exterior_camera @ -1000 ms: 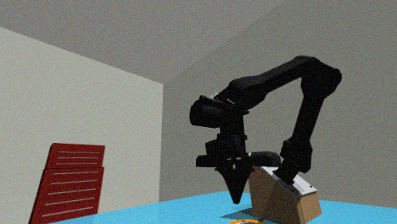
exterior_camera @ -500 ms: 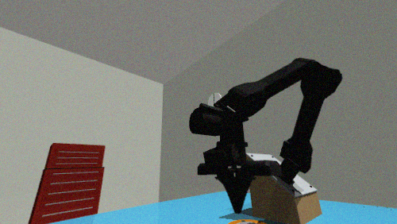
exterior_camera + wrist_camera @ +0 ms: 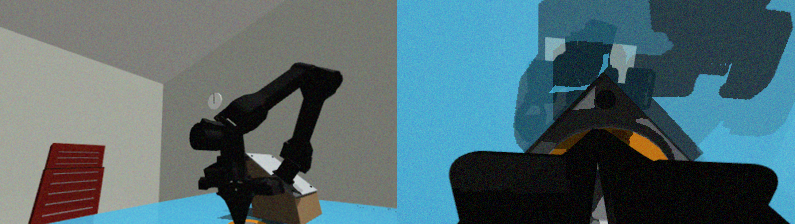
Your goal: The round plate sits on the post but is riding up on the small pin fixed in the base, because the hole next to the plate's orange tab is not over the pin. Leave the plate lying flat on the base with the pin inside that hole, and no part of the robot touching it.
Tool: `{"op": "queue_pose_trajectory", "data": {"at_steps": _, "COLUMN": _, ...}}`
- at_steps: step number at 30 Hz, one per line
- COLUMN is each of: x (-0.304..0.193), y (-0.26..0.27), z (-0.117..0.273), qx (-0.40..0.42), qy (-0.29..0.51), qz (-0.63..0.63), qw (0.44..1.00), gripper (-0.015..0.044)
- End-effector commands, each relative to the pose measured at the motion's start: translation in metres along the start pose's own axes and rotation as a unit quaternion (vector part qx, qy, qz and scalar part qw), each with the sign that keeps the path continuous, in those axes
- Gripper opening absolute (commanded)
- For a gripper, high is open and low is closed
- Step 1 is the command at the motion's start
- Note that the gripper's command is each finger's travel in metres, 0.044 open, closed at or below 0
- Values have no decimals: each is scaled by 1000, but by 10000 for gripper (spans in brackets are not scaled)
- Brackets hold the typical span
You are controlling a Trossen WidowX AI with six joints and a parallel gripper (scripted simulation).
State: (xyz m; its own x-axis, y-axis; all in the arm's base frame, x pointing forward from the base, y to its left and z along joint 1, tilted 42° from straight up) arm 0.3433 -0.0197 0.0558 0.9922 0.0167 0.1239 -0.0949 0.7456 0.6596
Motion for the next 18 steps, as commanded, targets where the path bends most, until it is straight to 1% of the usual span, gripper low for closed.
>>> {"op": "queue_pose_trajectory", "data": {"at_steps": 1, "x": -3, "y": -10, "z": -3, "qx": 2, "qy": 3, "qz": -3, "qw": 1000, "gripper": 0}}
{"op": "queue_pose_trajectory", "data": {"at_steps": 18, "x": -1, "y": -15, "z": -4, "qx": 2, "qy": 3, "qz": -3, "qw": 1000, "gripper": 0}}
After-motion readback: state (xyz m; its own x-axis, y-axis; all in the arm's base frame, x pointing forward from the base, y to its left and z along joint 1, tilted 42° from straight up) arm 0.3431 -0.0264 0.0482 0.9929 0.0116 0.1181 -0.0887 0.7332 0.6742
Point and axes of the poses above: the point midway between the two fingers, 35 mm back from their tips, its own z axis back along the fingers, its own y axis across the jaws, x = y × z, the point moved 8 cm from there along z, back along the fingers, and after that the axes turned 7 degrees about z, right-handed, at the moved point
